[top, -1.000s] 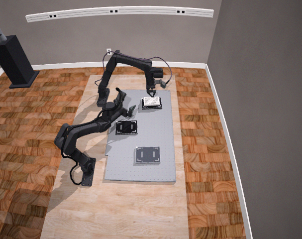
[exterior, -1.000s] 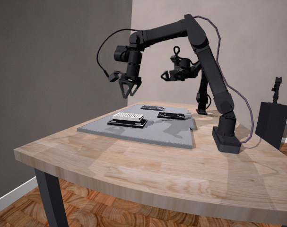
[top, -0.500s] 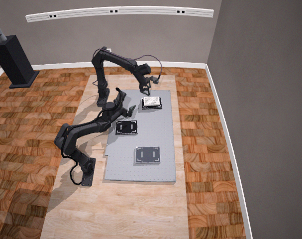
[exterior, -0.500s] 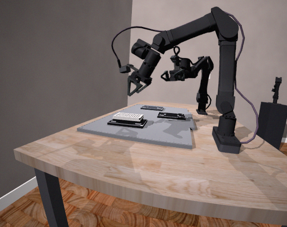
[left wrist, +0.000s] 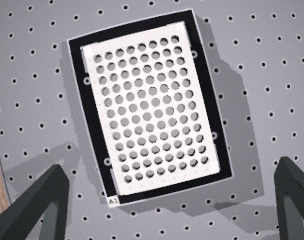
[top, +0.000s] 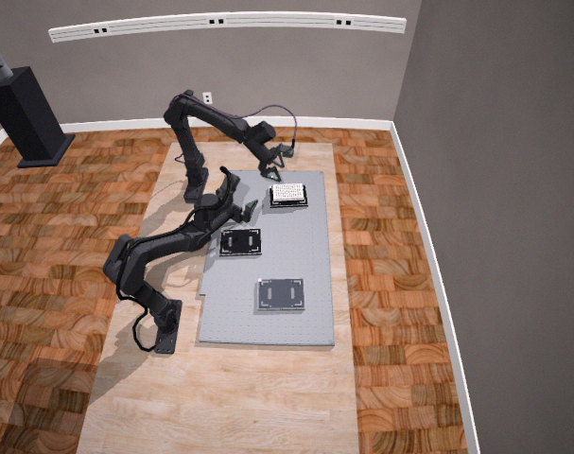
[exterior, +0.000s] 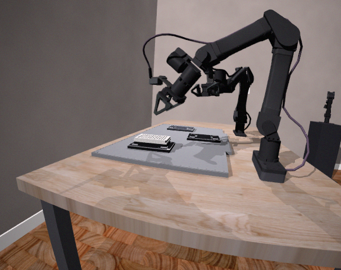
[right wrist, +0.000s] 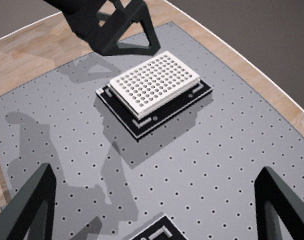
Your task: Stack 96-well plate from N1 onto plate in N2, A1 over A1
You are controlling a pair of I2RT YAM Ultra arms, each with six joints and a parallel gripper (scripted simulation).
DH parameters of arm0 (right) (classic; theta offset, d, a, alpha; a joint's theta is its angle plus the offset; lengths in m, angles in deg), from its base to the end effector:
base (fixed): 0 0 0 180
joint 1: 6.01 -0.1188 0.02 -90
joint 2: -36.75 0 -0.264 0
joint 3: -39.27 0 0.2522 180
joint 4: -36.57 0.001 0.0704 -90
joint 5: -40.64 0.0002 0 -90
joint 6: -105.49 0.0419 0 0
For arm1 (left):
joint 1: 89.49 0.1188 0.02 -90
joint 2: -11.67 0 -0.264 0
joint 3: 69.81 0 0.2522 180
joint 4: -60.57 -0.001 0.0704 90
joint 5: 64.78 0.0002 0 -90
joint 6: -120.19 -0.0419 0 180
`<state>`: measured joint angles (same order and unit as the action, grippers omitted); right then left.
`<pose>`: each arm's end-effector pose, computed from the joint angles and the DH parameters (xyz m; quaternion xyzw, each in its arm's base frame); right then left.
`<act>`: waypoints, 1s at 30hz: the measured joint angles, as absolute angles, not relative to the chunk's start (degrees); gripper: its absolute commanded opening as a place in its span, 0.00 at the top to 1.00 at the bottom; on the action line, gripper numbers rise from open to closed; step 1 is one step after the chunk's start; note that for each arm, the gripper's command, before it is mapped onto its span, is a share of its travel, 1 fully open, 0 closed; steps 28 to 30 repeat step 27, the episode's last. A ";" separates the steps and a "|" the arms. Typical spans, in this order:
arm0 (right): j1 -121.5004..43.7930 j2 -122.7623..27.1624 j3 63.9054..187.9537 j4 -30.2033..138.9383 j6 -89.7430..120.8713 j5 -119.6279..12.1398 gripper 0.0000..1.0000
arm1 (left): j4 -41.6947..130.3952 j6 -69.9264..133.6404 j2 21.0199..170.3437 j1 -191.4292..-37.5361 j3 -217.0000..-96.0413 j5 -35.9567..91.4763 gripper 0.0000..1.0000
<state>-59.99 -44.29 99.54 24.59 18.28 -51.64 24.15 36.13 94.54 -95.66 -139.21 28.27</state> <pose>0.1893 0.2649 0.2728 -0.3396 0.6790 0.3226 0.5653 0.3028 -0.0340 0.2360 0.0110 0.9390 -0.0610 0.3383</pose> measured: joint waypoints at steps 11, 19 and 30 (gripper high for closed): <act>-59.99 -44.29 99.54 24.57 18.28 -51.64 0.00 | 25.03 36.08 94.50 -95.64 -138.75 28.42 0.00; -59.99 -44.29 99.54 24.57 18.28 -51.64 0.00 | 25.14 36.08 94.50 -95.64 -138.75 28.42 0.00; -59.99 -44.29 99.54 24.57 18.28 -51.64 0.00 | 25.16 36.08 94.50 -95.64 -138.75 28.42 0.00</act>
